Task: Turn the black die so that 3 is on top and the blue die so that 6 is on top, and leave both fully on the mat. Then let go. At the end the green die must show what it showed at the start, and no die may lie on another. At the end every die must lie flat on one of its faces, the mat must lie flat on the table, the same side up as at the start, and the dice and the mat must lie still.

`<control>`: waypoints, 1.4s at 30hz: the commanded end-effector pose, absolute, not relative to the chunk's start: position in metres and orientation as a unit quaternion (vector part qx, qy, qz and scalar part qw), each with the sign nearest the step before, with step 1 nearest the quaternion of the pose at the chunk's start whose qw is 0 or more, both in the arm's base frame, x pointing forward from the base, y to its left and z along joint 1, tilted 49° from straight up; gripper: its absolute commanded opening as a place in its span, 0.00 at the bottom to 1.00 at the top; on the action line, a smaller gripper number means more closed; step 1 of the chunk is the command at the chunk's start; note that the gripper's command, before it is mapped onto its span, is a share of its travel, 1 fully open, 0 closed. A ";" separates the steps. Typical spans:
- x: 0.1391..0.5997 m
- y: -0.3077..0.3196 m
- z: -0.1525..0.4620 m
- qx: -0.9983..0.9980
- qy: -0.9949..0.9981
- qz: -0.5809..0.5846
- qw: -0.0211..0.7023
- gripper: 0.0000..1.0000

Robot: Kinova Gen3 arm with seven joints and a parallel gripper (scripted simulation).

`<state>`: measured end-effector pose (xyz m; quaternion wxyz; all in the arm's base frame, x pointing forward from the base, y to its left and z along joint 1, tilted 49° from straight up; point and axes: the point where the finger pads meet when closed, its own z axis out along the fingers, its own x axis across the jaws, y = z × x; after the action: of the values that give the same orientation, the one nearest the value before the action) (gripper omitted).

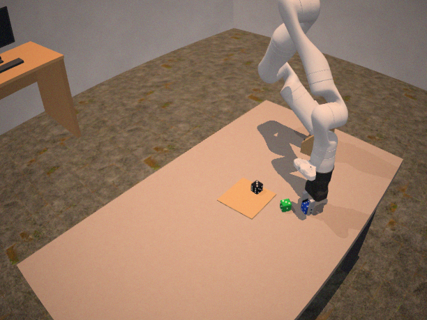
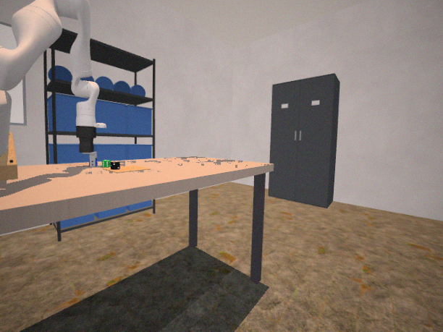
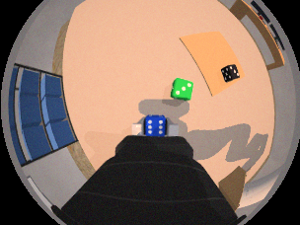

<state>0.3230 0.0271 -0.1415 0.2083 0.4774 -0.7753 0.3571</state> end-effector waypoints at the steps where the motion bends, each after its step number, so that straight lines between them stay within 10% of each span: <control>1: 0.323 0.028 -0.141 0.478 -0.775 0.357 0.207 0.57; 42: 0.321 0.100 -0.078 0.478 -0.775 0.357 0.207 0.57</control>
<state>0.3183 0.0867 -0.0833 0.2171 0.4734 -0.7735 0.3611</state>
